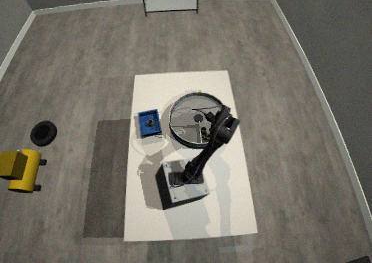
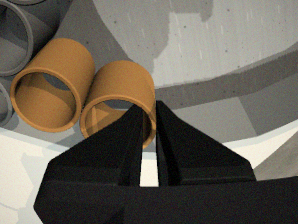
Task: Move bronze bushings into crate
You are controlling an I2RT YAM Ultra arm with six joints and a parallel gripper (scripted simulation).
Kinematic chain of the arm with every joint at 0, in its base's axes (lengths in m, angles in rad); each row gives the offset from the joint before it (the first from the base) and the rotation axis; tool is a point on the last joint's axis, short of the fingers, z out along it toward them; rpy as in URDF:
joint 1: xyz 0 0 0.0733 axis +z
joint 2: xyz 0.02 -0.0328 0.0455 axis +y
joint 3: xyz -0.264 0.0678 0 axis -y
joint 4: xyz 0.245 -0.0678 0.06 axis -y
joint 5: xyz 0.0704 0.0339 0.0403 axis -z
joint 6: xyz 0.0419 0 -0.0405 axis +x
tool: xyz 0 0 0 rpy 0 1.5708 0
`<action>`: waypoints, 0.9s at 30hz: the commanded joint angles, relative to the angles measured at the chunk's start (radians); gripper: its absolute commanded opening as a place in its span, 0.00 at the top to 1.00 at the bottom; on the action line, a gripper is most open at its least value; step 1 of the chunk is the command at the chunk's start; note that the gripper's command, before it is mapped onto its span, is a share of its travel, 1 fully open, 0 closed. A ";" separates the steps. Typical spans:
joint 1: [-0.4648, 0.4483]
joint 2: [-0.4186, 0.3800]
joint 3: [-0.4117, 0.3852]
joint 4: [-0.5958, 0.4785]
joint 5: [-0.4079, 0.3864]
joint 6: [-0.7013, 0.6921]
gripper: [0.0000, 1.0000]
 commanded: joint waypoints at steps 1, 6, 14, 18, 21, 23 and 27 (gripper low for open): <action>0.001 -0.005 -0.010 -0.003 -0.022 -0.005 1.00; 0.004 -0.005 -0.009 -0.014 -0.022 -0.004 1.00; 0.004 -0.005 -0.009 -0.014 -0.022 -0.004 1.00; 0.004 -0.005 -0.009 -0.014 -0.022 -0.004 1.00; 0.004 -0.005 -0.009 -0.014 -0.022 -0.004 1.00; 0.004 -0.005 -0.009 -0.014 -0.022 -0.004 1.00; 0.004 -0.005 -0.009 -0.014 -0.022 -0.004 1.00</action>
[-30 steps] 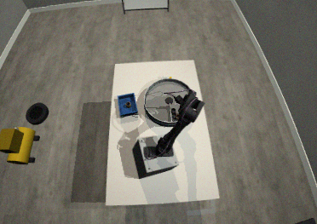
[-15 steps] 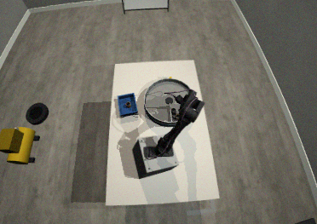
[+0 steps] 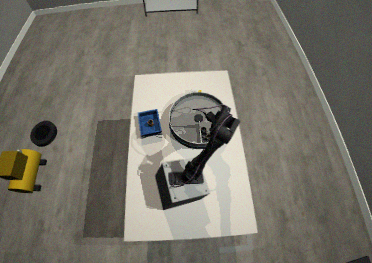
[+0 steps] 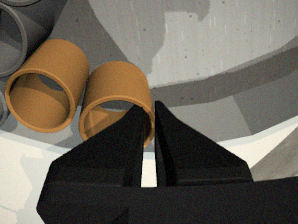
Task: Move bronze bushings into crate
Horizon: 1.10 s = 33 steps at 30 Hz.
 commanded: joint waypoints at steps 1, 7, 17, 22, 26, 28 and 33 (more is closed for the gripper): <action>0.005 -0.004 -0.010 -0.024 -0.025 -0.005 1.00; 0.005 -0.004 -0.010 -0.024 -0.025 -0.005 1.00; 0.005 -0.004 -0.010 -0.024 -0.025 -0.005 1.00; 0.014 -0.031 0.011 -0.034 -0.024 0.003 1.00; 0.022 -0.060 0.031 -0.070 -0.023 0.014 1.00; 0.027 -0.080 0.038 -0.098 -0.022 0.020 1.00; 0.041 -0.124 0.061 -0.166 -0.019 0.033 1.00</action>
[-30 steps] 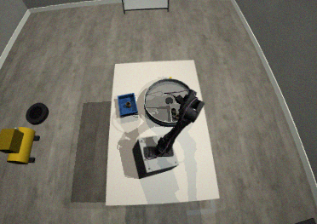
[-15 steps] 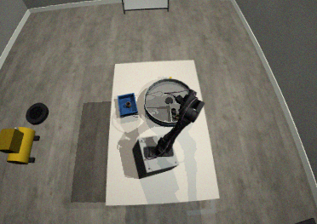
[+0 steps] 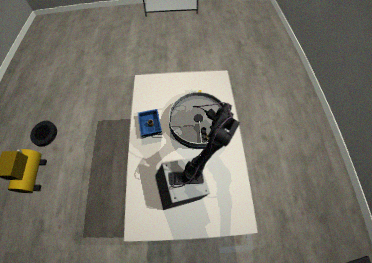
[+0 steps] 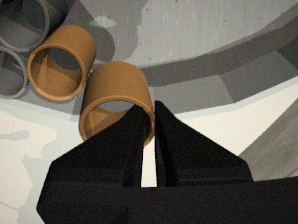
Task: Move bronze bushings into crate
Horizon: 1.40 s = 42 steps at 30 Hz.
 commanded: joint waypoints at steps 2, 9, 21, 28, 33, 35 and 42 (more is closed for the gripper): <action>0.029 -0.052 0.046 -0.088 -0.012 0.023 1.00; 0.045 -0.092 0.082 -0.168 0.001 0.039 1.00; 0.047 -0.095 0.089 -0.181 0.001 0.043 1.00; 0.047 -0.095 0.089 -0.181 0.000 0.043 1.00; 0.047 -0.095 0.089 -0.180 0.000 0.042 1.00; 0.047 -0.095 0.089 -0.180 0.000 0.042 1.00; 0.047 -0.095 0.089 -0.180 0.000 0.042 1.00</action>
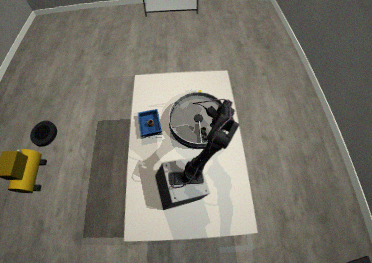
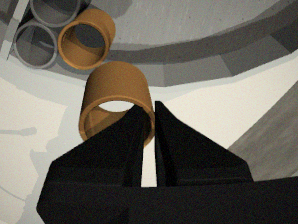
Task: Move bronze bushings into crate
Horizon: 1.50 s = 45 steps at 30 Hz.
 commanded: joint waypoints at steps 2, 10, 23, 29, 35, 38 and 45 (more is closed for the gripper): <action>0.020 -0.029 0.029 -0.013 0.000 0.009 1.00; 0.020 -0.029 0.029 -0.012 0.000 0.010 1.00; 0.076 -0.031 -0.029 0.020 0.018 0.066 1.00; 0.122 -0.031 -0.030 0.025 0.026 0.113 1.00; 0.220 0.014 -0.064 0.028 0.045 0.210 1.00; 0.280 0.025 -0.086 0.035 0.054 0.271 1.00; 0.403 0.069 -0.048 0.024 0.069 0.398 1.00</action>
